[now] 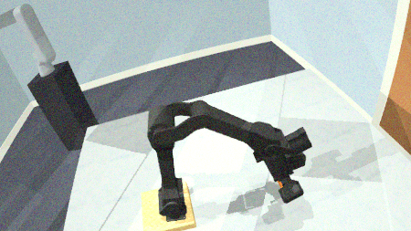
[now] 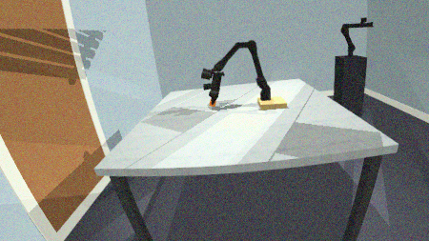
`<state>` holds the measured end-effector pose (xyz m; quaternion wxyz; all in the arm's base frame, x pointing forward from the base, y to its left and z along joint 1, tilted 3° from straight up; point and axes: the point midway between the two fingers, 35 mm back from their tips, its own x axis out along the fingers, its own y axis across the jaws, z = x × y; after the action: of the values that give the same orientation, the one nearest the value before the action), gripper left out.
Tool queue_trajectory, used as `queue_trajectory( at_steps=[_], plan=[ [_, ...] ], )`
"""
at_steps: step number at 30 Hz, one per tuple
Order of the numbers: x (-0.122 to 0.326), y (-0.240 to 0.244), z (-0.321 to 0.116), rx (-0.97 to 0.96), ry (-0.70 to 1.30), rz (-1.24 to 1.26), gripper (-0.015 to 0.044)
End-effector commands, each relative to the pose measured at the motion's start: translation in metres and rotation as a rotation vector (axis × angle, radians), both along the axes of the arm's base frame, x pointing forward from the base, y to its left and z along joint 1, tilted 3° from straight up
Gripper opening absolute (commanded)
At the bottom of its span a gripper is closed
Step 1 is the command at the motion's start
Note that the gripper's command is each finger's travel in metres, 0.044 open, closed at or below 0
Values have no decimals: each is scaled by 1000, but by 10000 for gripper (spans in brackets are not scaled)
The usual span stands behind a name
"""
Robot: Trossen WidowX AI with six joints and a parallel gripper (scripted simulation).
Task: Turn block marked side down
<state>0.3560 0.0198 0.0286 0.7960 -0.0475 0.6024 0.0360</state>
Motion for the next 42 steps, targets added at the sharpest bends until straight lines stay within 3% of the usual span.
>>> queue_trajectory(
  at_steps=[1, 18, 42],
  plan=[
    [-2, 1, 0, 10, -52, 8, 0],
    [-8, 0, 2, 32, -266, 17, 0],
    [7, 0, -35, 76, -597, 23, 0]
  ],
)
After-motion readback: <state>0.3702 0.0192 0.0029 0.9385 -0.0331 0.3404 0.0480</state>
